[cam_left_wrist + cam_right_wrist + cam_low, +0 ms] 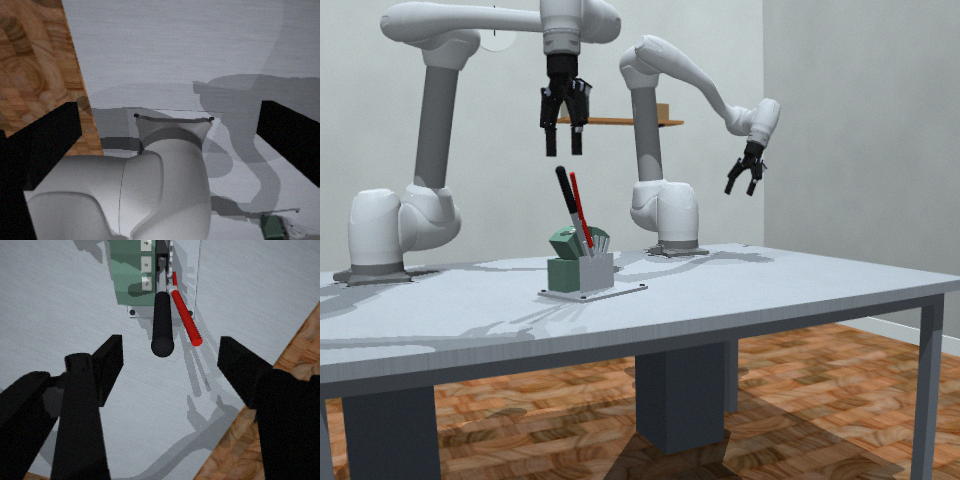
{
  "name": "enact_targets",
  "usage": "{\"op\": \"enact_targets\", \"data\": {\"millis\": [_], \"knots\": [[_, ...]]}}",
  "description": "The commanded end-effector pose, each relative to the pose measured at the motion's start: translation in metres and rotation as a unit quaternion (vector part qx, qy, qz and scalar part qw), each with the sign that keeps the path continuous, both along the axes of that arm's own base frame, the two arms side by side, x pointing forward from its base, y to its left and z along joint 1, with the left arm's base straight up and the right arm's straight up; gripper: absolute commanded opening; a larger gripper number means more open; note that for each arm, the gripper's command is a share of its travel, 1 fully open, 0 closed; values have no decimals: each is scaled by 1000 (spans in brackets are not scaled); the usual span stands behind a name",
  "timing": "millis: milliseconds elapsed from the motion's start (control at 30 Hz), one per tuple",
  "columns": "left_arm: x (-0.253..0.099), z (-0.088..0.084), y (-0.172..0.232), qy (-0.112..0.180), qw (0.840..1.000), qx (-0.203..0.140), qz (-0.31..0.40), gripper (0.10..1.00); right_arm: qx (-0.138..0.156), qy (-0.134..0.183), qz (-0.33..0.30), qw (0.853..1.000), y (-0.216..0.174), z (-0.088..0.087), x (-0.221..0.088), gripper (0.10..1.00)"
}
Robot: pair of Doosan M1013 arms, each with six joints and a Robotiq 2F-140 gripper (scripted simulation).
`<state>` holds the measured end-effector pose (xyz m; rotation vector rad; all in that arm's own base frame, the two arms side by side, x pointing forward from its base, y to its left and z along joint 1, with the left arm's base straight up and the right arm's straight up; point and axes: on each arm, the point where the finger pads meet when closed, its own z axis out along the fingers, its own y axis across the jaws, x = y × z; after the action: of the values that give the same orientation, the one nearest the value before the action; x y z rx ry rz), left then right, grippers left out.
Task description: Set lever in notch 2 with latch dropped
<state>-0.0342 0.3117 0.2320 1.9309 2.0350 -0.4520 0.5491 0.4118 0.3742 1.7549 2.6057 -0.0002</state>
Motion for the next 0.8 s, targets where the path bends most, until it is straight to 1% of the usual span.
{"op": "enact_targets", "data": {"millis": [0,300,767], "knots": [[0,1,0,0,1000,1,0,1000,1,0,0,1000,0,-1,0,609],[0,1,0,0,1000,1,0,1000,1,0,0,1000,0,-4,0,609],[0,1,0,0,1000,1,0,1000,1,0,0,1000,0,-5,0,609]]}}
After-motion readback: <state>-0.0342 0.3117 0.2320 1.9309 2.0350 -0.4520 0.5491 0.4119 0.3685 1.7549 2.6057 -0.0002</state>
